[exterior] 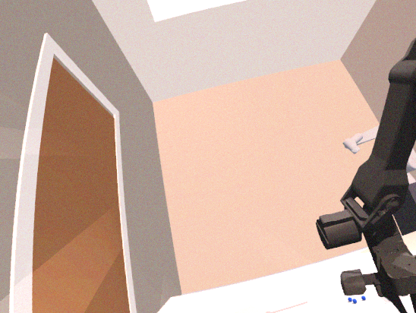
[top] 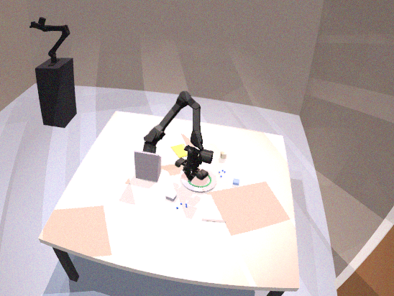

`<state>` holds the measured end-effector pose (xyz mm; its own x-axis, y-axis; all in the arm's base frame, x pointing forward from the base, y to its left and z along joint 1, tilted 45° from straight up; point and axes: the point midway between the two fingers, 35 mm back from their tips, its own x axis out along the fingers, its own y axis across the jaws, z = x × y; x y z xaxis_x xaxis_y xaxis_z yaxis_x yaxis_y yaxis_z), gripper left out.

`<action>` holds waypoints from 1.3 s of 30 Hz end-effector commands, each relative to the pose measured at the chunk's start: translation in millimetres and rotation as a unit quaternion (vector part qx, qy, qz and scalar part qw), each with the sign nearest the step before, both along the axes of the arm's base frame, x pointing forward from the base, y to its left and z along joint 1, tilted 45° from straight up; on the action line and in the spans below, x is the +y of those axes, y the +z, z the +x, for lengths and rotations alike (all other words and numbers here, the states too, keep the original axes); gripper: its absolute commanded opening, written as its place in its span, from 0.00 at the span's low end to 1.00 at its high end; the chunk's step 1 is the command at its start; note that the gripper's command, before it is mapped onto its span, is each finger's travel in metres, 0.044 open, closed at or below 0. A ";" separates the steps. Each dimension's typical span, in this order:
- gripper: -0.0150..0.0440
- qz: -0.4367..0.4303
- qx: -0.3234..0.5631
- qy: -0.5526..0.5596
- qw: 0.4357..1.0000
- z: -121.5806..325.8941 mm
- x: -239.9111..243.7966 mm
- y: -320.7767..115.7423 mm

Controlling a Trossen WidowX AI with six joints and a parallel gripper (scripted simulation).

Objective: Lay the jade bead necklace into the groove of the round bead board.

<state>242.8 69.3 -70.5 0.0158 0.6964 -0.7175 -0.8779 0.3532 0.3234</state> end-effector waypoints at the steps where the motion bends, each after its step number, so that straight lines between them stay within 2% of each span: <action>1: 0.25 0.000 0.000 0.000 1.000 -0.1 -0.3 0.4; 31: 0.25 0.002 0.005 -0.002 1.000 -14.2 1.5 -0.4; 39: 0.61 0.001 -0.001 0.000 1.000 -11.0 0.1 1.0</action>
<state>231.8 69.4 -69.6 0.0177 0.6978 -0.7161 -0.8780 0.3535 0.3228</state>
